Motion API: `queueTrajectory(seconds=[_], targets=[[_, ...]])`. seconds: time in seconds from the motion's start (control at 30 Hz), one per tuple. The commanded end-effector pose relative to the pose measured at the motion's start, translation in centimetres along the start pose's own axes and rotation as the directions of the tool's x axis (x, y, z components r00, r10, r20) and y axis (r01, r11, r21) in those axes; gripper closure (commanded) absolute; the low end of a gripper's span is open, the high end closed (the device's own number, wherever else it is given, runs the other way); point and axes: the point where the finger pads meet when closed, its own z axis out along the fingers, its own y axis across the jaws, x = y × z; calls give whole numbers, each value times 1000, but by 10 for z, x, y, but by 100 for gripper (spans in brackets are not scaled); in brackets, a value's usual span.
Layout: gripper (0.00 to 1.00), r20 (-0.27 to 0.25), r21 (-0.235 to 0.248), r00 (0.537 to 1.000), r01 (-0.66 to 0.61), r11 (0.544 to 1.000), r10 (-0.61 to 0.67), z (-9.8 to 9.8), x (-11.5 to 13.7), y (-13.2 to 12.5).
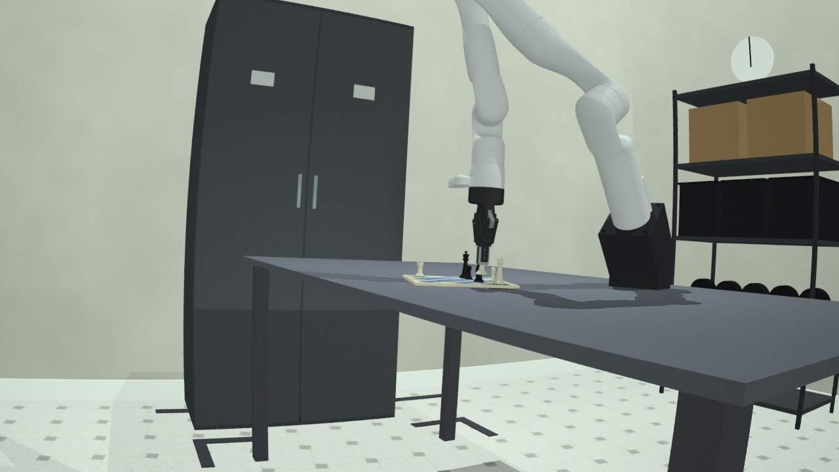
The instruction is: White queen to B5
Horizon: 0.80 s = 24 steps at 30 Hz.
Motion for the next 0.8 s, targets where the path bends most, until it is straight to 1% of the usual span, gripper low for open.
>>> queueTrajectory(seconds=[0.0,0.3,0.77], targets=[[100,8,9,1000,10,1000,-10,6,-2,-5],[100,8,9,1000,10,1000,-10,12,-2,-5],[100,8,9,1000,10,1000,-10,13,-2,-5]])
